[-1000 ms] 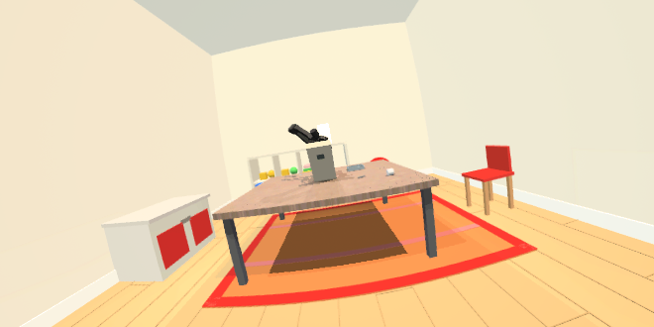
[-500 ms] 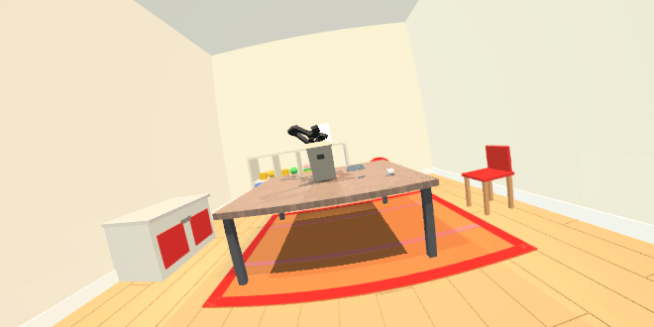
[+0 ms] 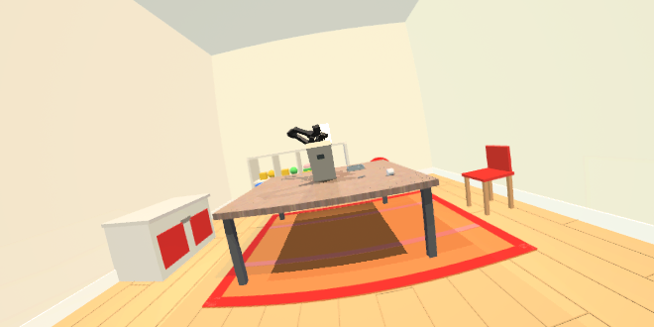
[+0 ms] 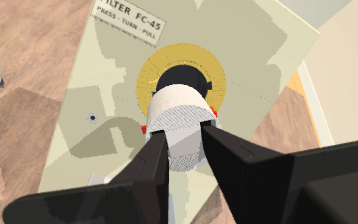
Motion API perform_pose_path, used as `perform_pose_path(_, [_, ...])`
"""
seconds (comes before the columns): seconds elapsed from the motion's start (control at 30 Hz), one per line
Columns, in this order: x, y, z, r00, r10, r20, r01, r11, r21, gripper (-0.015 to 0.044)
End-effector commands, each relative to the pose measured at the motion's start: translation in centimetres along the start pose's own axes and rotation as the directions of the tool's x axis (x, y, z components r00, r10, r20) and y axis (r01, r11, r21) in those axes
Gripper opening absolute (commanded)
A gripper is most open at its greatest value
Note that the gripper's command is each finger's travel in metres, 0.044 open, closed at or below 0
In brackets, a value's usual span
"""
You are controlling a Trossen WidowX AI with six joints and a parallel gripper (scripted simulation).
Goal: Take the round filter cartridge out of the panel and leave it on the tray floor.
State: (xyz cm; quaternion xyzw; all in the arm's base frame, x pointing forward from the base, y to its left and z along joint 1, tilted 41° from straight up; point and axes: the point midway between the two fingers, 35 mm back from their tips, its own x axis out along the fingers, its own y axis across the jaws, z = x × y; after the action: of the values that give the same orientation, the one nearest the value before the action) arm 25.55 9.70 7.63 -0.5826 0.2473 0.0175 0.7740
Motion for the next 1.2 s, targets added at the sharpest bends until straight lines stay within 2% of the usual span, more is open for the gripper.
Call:
perform_pose_path(0.0, [0.2,0.7,-0.8,1.000,0.000,0.001,0.000,1.000,-0.004,0.0000])
perform_pose_path(0.53, [0.6,3.3,-5.6,1.000,-0.001,0.001,0.001,1.000,-0.006,0.0000])
perform_pose_path(0.67, [0.7,3.1,-5.3,1.000,-0.003,-0.008,0.003,1.000,-0.006,0.0105])
perform_pose_path(0.7, [0.7,3.1,-5.3,1.000,-0.003,-0.008,0.003,1.000,-0.006,0.0111])
perform_pose_path(1.03, [0.6,3.3,-5.7,1.000,-0.001,0.001,0.001,1.000,-0.006,0.0111])
perform_pose_path(1.17, [0.6,2.1,-3.2,1.000,0.000,0.001,0.000,1.000,-0.004,0.0111])
